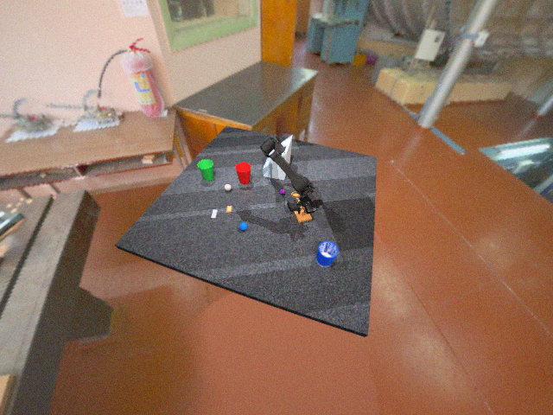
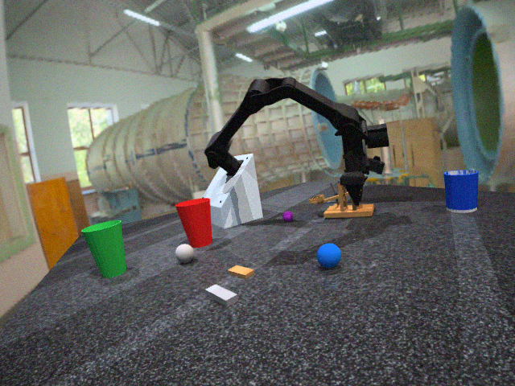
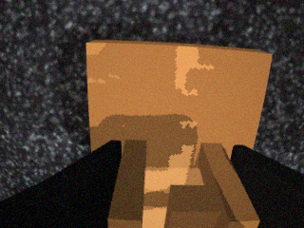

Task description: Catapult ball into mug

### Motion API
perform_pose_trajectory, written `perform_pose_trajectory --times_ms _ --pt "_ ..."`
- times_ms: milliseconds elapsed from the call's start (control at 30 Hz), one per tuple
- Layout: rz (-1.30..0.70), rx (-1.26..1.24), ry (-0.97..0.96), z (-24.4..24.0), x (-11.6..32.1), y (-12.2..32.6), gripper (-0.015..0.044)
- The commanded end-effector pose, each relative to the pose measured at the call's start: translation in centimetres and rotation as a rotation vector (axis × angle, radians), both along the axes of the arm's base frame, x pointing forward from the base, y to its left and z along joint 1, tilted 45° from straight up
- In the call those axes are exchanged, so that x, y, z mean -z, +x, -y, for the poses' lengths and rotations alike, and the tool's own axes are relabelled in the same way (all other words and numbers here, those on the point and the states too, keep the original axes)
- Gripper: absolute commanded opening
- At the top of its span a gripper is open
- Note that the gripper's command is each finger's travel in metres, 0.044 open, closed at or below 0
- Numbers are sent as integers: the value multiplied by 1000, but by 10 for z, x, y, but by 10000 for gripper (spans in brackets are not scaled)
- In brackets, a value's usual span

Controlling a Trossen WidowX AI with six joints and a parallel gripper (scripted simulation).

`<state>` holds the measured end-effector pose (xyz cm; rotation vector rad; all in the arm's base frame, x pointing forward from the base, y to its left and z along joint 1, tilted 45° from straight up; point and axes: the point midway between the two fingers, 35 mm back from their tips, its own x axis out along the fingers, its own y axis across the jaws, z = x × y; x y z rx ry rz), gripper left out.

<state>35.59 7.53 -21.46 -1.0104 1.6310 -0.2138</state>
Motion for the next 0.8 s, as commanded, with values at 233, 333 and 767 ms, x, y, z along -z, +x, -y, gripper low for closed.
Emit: perform_pose_trajectory --times_ms 233,333,767 --pt "1 0 6 -30 -29 1 440" --pt "-1 1 6 -64 -64 -4 440" --pt "10 -9 5 -62 -62 -4 440"
